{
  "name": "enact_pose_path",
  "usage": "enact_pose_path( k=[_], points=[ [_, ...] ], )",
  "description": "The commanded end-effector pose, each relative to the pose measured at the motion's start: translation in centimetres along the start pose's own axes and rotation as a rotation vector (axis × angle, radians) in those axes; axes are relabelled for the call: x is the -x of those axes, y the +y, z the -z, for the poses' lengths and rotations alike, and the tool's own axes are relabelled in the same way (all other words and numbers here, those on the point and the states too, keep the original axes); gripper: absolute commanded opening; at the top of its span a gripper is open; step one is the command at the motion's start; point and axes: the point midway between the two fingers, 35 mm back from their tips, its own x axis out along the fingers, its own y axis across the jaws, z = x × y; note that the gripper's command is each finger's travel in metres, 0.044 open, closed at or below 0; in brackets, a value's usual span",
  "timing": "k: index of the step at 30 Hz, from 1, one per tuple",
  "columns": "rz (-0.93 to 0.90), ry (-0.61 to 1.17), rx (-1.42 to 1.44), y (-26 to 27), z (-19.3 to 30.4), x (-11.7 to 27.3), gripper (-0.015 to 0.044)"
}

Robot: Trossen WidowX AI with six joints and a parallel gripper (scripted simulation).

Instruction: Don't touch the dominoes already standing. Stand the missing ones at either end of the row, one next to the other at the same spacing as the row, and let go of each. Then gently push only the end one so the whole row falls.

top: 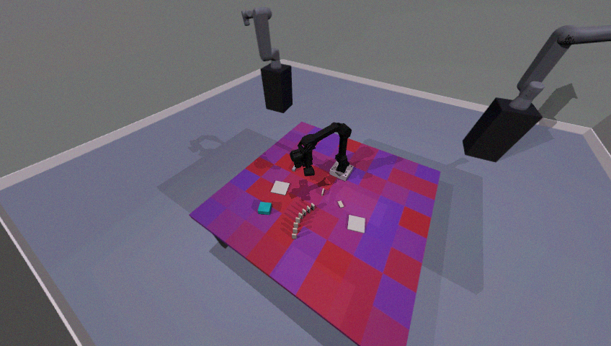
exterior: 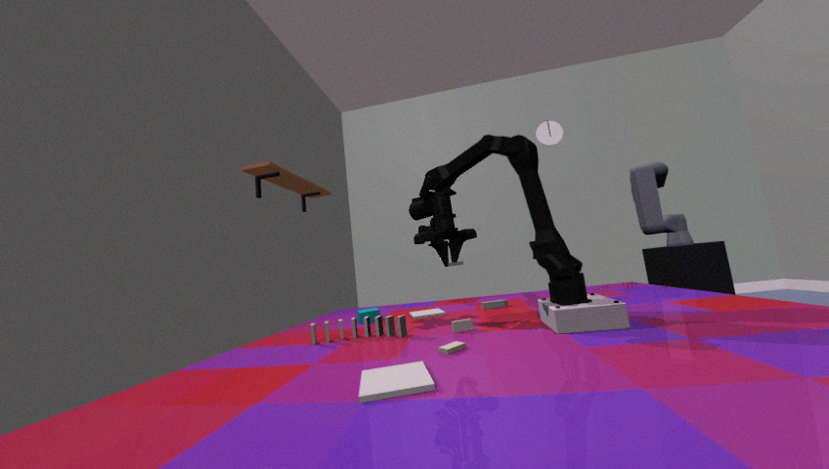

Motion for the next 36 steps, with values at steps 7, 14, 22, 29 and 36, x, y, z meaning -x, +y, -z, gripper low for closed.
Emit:
enact_pose_path(
  k=[7,14,22,29,36],
  points=[
    [0.011,-0.036,1.058,-0.4,-5.1,0.7,0.0107],
    [0.011,-0.036,1.058,-0.4,-5.1,0.7,0.0107],
    [0.011,-0.036,1.058,-0.4,-5.1,0.7,0.0107],
    [-0.030,-0.107,1.015,-0.1,-6.2,-0.3,0.0107],
    [-0.112,-0.245,0.937,0.3,-8.3,-2.0,0.0107]
  ],
)
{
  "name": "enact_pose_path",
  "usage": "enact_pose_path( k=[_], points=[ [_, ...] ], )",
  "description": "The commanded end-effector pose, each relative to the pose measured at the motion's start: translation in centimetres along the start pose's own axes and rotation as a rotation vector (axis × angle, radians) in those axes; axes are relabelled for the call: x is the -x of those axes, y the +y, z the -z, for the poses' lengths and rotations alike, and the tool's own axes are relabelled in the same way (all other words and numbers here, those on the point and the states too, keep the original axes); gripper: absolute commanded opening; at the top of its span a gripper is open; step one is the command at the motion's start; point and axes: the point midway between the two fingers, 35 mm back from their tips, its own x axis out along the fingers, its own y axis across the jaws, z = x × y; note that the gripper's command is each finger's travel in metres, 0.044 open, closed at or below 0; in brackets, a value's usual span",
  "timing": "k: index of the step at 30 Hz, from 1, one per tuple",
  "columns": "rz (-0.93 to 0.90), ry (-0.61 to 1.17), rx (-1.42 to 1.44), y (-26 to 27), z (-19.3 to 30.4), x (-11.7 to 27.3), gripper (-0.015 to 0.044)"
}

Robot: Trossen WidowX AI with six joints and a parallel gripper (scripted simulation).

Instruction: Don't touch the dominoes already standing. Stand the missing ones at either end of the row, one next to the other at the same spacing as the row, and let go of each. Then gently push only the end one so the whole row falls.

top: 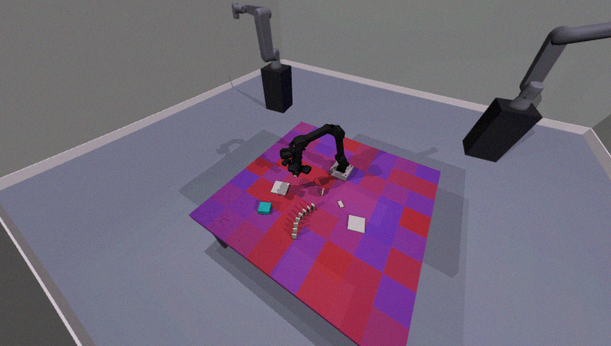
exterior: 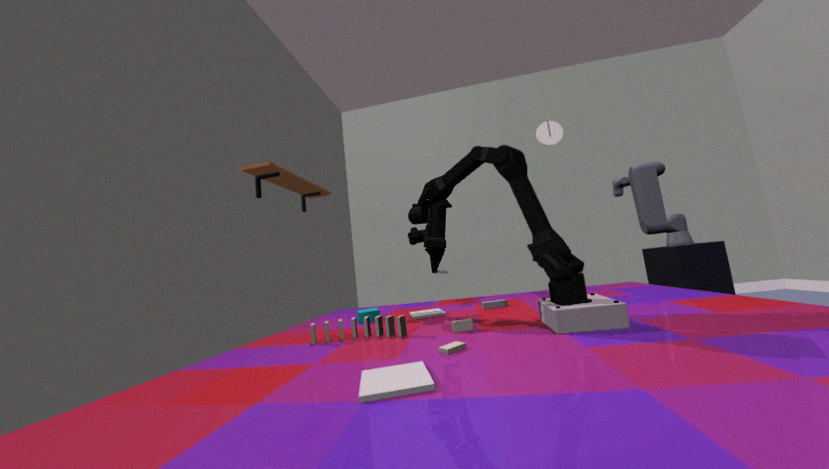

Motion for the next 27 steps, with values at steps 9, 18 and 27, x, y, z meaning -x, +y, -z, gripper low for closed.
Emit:
enact_pose_path(
  k=[9,18,27],
  points=[
    [-0.004,-0.259,-0.109,-2.3,-1.3,-2.8,0.0107],
    [0.011,-0.434,-0.148,-3.9,-1.4,-3.7,0.0107],
    [0.005,-0.621,-0.178,-4.8,-1.5,-4.2,0.0107]
  ],
)
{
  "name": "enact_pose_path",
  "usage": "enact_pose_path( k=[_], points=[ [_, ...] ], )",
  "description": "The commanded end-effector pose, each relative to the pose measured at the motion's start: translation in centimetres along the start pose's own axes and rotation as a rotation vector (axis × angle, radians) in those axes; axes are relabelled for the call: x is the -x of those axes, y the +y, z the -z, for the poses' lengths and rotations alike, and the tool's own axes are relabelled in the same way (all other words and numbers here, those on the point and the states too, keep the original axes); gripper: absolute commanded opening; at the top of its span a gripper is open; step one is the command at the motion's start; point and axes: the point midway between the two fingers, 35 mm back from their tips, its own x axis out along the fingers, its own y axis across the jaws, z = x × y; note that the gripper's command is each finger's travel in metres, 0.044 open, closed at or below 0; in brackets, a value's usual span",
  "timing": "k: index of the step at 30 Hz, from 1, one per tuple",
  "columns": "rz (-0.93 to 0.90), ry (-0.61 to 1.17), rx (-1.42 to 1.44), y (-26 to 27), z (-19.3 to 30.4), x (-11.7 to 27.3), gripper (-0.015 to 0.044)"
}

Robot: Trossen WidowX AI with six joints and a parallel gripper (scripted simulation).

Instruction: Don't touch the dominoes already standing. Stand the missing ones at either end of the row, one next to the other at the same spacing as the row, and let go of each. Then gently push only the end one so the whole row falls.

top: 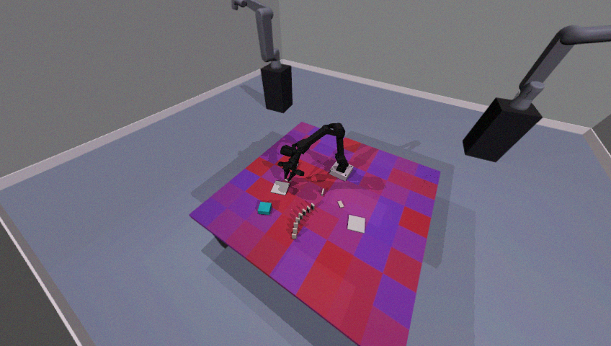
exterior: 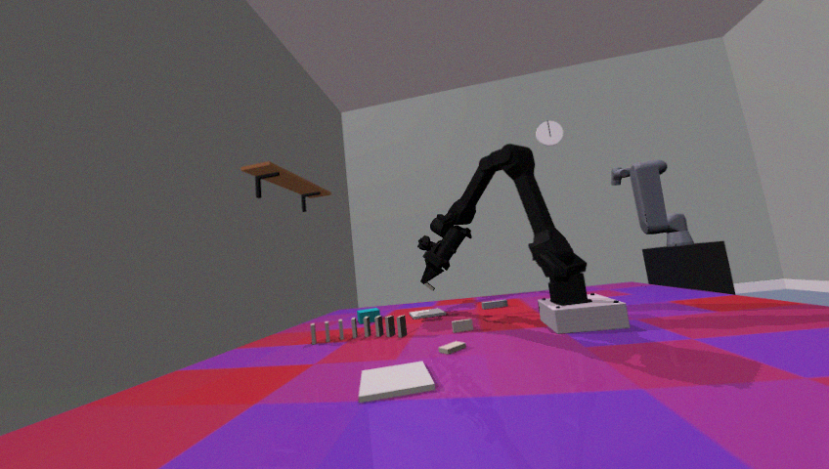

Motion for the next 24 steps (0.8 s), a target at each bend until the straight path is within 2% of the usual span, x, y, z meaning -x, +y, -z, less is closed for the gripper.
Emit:
enact_pose_path(
  k=[1,24],
  points=[
    [-0.011,-0.083,-0.016,-0.2,0.2,0.0,0.0107],
    [-0.079,-0.476,-0.013,0.1,1.9,2.5,0.0107]
  ],
)
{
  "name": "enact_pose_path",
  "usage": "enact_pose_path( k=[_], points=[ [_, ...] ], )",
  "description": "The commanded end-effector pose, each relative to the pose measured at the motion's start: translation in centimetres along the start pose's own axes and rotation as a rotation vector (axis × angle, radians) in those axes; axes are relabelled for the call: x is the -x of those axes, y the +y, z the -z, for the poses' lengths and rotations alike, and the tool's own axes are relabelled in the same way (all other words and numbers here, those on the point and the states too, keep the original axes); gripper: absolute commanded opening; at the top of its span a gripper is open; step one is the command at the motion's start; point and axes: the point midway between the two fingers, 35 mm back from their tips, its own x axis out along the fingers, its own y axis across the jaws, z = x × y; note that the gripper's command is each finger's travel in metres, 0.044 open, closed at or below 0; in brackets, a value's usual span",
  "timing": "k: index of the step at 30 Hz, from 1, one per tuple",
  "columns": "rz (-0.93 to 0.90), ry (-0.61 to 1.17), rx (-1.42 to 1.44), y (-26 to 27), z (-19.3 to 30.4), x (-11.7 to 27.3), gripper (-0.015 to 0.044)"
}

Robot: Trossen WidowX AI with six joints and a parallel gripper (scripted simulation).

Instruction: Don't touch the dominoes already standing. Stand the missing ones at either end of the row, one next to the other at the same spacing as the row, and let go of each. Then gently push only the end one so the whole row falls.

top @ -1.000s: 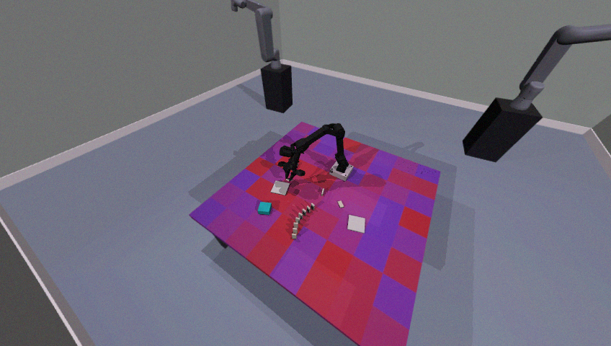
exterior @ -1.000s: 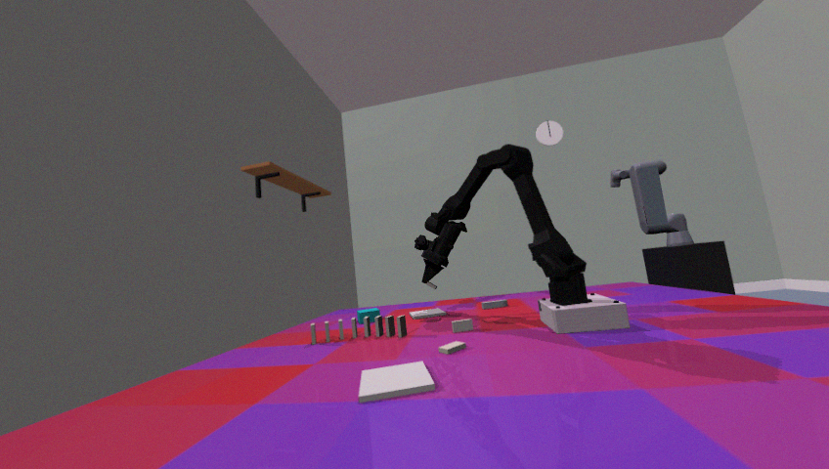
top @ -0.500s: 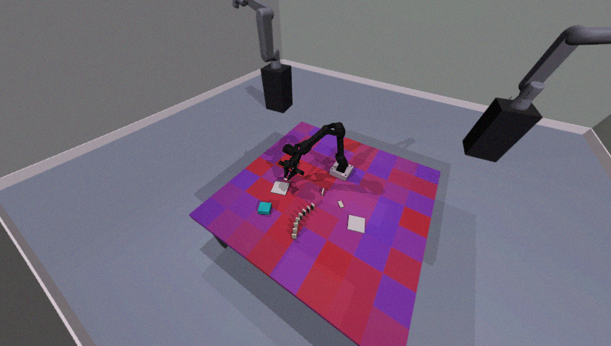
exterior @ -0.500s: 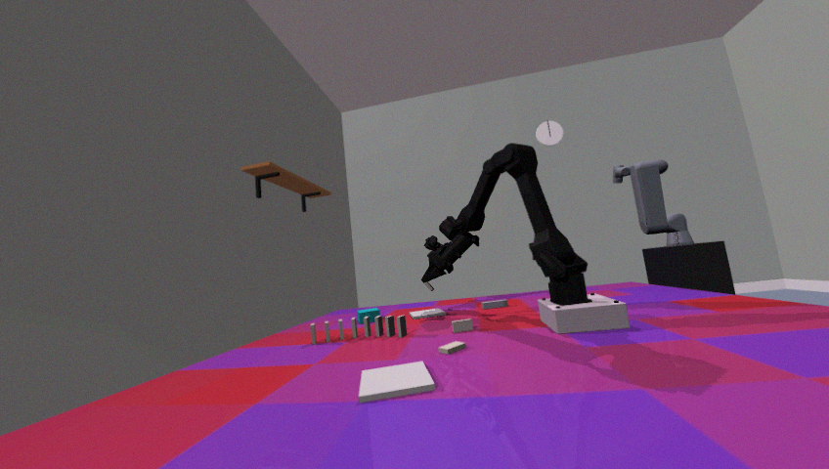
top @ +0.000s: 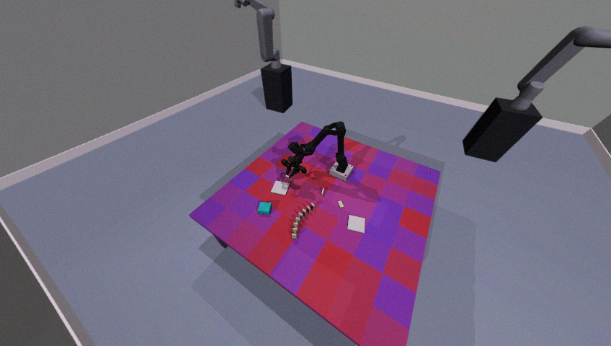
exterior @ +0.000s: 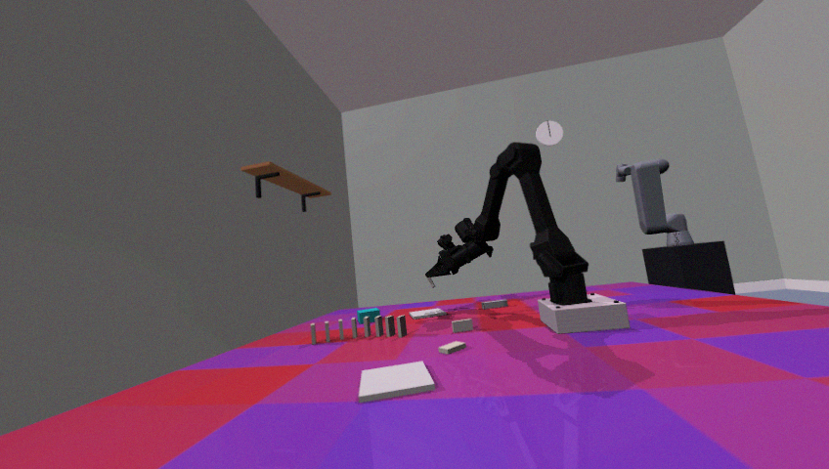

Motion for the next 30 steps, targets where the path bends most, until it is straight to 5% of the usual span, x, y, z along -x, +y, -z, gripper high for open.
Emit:
enact_pose_path(
  k=[1,30],
  points=[
    [-0.027,-0.062,0.012,0.7,0.3,0.8,0.0107],
    [-0.167,-0.299,0.161,5.5,1.5,5.8,0.0107]
  ],
)
